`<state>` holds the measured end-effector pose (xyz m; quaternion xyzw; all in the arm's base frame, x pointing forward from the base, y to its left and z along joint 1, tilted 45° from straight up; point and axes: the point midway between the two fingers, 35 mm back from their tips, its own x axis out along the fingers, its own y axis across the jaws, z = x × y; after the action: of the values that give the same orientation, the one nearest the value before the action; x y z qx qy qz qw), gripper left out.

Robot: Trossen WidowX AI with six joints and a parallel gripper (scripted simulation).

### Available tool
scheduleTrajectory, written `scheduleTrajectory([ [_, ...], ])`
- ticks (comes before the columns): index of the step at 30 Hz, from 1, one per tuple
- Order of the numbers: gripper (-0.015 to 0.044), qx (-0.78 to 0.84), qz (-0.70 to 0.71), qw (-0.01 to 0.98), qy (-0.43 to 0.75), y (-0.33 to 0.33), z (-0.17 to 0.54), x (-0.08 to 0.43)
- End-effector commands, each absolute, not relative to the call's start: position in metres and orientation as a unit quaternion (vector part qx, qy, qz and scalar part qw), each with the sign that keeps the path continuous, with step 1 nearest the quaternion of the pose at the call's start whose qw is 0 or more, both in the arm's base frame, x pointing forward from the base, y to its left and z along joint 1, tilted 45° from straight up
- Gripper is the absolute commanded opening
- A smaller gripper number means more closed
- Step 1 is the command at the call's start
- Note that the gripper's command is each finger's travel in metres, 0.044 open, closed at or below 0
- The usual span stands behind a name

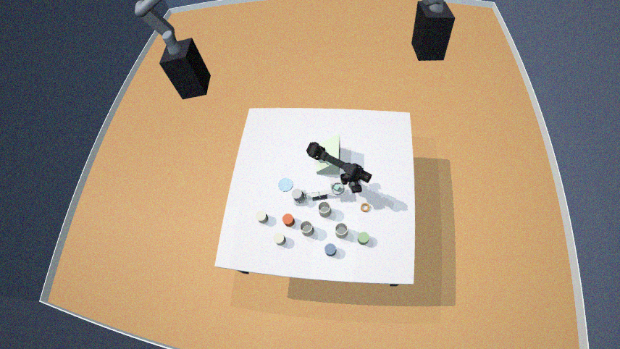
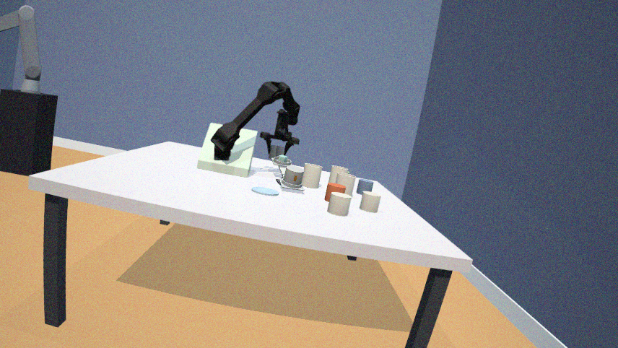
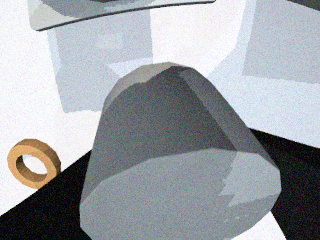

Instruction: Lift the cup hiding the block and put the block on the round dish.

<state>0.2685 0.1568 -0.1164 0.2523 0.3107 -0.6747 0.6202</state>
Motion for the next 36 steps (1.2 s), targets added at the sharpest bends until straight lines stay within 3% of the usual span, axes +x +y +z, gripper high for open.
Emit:
scheduleTrajectory([
  [1, 0.0, 0.255, -0.673, 0.62, 0.311, 0.159, -0.128, 0.263],
  [30, 0.0, 0.254, -0.673, 0.621, 0.31, 0.119, -0.17, 0.258],
  [36, 0.0157, 0.256, -0.675, 0.618, 0.31, 0.122, -0.167, 0.259],
])
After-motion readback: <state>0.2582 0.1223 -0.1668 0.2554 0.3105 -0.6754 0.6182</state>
